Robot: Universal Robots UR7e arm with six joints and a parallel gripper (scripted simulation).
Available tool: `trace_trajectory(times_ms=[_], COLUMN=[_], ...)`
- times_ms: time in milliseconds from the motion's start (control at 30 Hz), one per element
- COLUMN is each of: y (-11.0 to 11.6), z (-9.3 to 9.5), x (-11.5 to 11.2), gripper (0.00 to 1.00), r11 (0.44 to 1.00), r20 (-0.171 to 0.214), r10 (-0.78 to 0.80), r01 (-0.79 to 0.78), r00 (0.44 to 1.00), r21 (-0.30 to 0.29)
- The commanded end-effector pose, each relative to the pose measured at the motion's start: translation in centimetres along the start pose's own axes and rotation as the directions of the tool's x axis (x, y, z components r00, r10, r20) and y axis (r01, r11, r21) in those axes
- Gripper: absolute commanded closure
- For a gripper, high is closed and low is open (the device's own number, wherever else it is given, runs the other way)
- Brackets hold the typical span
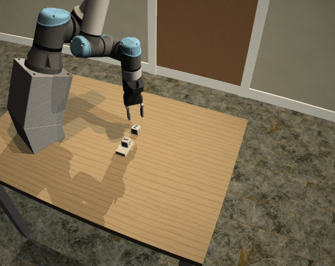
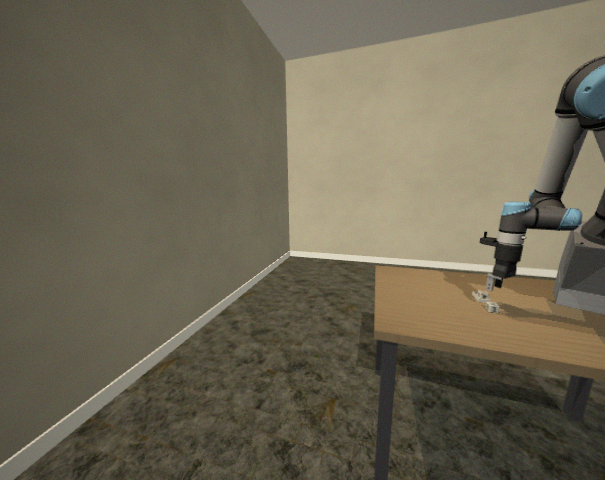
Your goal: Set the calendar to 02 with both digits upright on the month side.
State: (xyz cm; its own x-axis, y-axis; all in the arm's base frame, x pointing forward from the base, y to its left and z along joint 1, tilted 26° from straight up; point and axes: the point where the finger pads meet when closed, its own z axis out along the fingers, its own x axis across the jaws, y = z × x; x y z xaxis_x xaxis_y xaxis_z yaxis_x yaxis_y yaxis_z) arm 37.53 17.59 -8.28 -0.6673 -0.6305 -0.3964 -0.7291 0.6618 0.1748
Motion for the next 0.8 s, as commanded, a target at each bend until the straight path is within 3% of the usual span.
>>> trace_trajectory(times_ms=[0,167,433,767], y=[0.02,0.14,0.46,0.70], z=[0.04,0.13,0.26,0.34], x=[0.01,0.04,0.05,0.01], gripper=[0.00,0.00,0.00,0.00], r11=[0.993,0.962,0.864,0.785], r20=[0.001,0.001,0.001,0.001], r10=[0.119,0.272,0.503,0.619], r01=[-0.119,-0.272,-0.503,-0.619], r00=[0.993,0.962,0.864,0.785], r21=[0.001,0.000,0.000,0.000])
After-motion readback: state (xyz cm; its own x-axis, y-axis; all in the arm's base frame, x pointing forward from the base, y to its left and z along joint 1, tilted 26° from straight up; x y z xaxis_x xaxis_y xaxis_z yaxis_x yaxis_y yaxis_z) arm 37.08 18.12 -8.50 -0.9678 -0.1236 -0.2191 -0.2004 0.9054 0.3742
